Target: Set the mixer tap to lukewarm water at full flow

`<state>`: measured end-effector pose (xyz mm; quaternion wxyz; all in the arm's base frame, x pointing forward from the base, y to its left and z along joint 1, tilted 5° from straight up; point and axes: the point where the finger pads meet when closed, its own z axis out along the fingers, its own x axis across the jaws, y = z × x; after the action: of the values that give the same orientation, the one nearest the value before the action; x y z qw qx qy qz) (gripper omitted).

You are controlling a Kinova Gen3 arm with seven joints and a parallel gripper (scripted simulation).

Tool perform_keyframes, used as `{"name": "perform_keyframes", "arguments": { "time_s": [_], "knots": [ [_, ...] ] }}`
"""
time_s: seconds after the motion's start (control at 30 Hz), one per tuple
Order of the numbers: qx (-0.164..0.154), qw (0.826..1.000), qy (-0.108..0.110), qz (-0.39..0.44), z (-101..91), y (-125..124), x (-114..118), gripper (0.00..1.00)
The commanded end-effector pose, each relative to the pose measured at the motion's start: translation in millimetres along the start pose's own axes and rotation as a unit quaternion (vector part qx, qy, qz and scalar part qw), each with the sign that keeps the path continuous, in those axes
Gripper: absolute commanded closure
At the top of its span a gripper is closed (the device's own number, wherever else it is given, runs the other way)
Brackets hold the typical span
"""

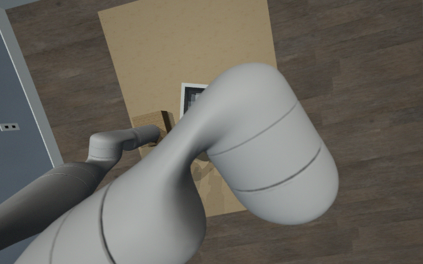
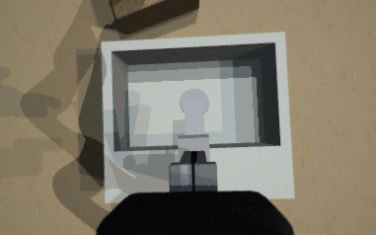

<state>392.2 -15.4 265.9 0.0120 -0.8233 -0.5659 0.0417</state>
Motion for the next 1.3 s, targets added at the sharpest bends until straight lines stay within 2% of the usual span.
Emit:
{"name": "perform_keyframes", "arguments": {
  "time_s": [0.0, 0.43, 0.47, 1.27],
  "knots": [
    [-0.001, 1.000, 0.001, -0.003, -0.6, 0.6, -0.5, 1.00],
    [-0.001, 1.000, 0.001, -0.008, -0.8, 0.8, -0.8, 1.00],
    [-0.001, 1.000, 0.001, -0.008, -0.8, 0.8, -0.8, 0.00],
    [-0.001, 1.000, 0.001, -0.008, -0.8, 0.8, -0.8, 0.00]
  ]
}}
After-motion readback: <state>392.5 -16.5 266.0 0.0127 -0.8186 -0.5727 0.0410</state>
